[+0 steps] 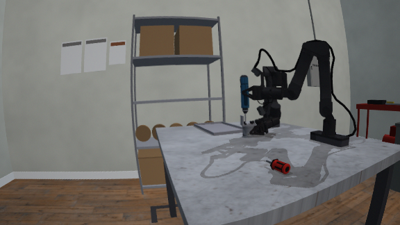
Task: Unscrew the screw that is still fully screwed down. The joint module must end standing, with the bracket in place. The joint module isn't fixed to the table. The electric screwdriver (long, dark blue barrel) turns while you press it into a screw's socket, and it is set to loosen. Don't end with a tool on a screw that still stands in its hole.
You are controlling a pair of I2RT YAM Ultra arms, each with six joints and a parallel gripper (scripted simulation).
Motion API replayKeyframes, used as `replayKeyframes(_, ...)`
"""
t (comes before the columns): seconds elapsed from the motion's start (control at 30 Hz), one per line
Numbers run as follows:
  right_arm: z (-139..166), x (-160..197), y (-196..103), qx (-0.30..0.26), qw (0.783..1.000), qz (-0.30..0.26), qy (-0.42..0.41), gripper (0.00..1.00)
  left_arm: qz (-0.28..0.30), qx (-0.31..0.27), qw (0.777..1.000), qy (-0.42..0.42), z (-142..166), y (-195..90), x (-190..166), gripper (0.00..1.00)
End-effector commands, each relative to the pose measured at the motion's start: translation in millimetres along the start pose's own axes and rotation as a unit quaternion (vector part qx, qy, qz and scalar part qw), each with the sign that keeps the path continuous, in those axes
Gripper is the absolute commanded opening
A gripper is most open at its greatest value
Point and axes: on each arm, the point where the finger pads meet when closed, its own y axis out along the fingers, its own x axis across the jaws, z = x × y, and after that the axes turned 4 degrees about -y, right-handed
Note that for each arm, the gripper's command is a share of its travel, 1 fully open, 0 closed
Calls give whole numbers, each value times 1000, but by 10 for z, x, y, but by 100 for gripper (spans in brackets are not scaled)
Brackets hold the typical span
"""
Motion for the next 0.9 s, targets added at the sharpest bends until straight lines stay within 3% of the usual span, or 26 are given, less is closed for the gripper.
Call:
replayKeyframes(0.0,-32,9,2,-3,1000,0,5,59,3,-34,999,-1,-182,-24,-8,42)
replayKeyframes(0.87,-32,9,2,-3,1000,0,5,59,2,-30,1000,-1,-139,-8,-5,42)
